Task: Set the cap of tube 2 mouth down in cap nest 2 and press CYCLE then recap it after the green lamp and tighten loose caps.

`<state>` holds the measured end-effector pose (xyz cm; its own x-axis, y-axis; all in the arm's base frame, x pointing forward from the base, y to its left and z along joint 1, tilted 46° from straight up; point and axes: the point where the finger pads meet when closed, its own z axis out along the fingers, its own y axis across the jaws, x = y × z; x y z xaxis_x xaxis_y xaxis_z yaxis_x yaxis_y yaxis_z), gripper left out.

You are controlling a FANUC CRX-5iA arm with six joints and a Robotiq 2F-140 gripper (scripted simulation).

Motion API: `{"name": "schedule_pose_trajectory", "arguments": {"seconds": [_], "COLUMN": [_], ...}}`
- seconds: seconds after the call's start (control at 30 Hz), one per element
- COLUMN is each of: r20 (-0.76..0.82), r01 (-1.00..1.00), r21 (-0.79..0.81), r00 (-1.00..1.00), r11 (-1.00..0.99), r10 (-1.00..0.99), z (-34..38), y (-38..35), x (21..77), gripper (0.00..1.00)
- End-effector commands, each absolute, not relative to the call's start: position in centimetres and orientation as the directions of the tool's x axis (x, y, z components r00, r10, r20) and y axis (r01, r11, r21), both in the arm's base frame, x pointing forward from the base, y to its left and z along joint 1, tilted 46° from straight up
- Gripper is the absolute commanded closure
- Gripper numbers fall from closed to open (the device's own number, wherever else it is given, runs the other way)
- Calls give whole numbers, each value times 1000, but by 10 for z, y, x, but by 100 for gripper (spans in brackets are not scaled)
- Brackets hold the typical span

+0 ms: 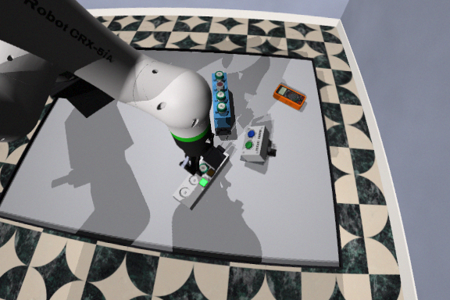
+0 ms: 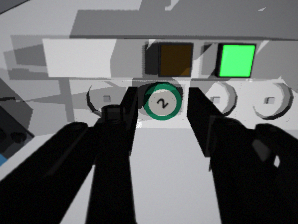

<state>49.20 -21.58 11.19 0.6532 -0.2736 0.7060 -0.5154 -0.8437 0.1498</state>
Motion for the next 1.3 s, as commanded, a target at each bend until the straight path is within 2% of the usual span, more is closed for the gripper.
{"name": "schedule_pose_trajectory", "arguments": {"seconds": [0.0,0.37,0.4,0.87,1.27], "r20": [707,707,707,707,707], "r01": [-515,-515,-515,-515,-515], "r21": [149,149,150,149,149], "r00": [652,652,652,652,652], "r11": [-844,-844,-844,-844,-844], "r10": [-273,-273,-273,-273,-273], "z": [112,109,109,109,143], "y": [-216,-218,-218,-218,-195], "x": [493,494,494,494,467], "gripper": [64,64,70,70,70]}}
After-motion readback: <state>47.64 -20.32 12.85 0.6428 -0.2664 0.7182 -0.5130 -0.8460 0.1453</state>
